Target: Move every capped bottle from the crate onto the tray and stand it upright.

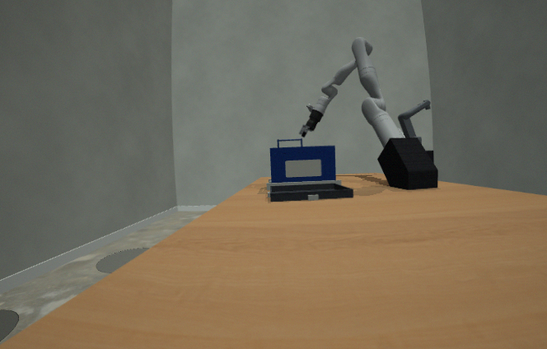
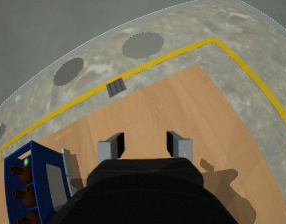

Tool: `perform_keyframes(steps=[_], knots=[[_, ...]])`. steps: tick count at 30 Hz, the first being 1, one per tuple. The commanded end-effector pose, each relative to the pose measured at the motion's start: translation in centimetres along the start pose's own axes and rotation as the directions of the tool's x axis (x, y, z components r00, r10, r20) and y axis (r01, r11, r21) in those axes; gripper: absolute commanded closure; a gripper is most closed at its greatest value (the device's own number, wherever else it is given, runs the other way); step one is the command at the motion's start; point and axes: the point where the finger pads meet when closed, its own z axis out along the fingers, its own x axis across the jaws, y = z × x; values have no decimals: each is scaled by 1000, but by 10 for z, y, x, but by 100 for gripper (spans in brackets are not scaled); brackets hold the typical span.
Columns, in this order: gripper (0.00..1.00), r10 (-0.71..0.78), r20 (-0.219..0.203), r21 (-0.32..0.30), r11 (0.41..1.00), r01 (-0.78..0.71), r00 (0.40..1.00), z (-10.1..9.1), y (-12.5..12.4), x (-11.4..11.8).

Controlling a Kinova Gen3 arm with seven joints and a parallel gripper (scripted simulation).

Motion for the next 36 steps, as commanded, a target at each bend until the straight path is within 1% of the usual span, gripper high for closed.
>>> perform_keyframes(steps=[1,17,22,34,36], knots=[[0,-1,-1,2,1000,1,1000,-1,-1,0],[0,-1,-1,2,1000,1,1000,-1,-1,0],[0,-1,-1,2,1000,1,1000,-6,-3,-1],[0,-1,-1,2,1000,1,1000,-6,-3,-1],[0,22,-11,-5,1000,-22,1000,0,-3,-5]])
